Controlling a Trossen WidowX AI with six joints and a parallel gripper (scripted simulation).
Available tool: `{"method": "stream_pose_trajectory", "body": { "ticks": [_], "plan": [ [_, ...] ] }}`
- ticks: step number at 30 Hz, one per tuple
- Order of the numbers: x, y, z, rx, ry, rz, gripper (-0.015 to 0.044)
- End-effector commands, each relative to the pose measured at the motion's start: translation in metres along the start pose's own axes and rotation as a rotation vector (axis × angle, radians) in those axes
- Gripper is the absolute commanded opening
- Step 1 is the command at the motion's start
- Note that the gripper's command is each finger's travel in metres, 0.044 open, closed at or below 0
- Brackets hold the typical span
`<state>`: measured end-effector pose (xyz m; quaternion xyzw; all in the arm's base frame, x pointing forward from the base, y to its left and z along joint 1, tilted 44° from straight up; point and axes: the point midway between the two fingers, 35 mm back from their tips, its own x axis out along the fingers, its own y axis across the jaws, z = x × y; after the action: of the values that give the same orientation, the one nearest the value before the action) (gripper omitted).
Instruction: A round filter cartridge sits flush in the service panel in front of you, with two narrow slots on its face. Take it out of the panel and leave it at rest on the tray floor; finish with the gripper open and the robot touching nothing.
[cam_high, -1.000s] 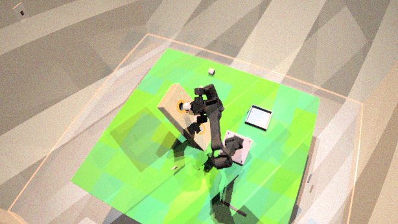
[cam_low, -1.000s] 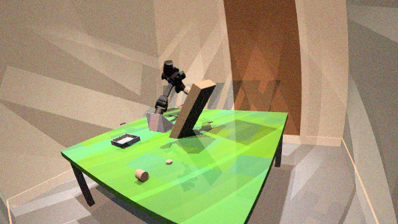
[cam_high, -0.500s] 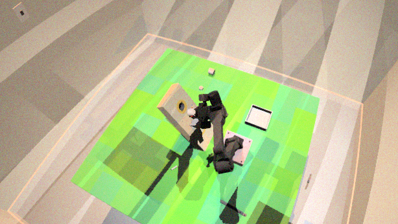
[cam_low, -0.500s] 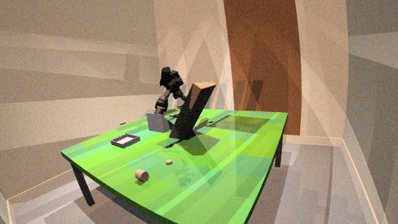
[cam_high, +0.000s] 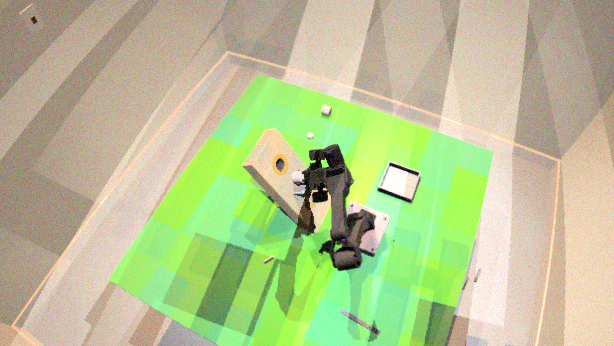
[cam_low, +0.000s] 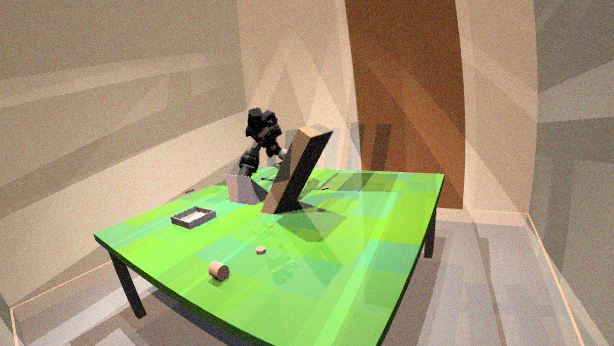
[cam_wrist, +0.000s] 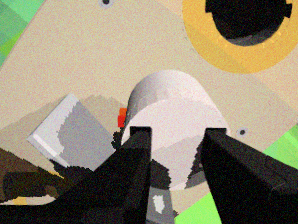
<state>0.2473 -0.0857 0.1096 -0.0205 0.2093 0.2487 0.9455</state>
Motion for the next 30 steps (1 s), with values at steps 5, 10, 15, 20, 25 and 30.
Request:
{"method": "stream_pose_trajectory", "body": {
  "ticks": [5, 10, 15, 20, 25, 30],
  "plan": [
    [0.0, 0.0, 0.0, 0.0, 0.0, 0.0, 0.0115],
    [0.0, 0.003, -0.001, -0.016, -0.008, -0.003, 0.0115],
    [-0.006, -0.032, 0.033, -0.017, -0.008, -0.003, 0.0115],
    [-0.009, -0.05, 0.053, -0.017, -0.009, -0.003, 0.0115],
    [-0.022, -0.065, 0.065, -0.023, -0.005, -0.005, 0.022],
    [-0.051, -0.088, 0.089, -0.033, -0.006, -0.01, 0.0351]
  ]
}}
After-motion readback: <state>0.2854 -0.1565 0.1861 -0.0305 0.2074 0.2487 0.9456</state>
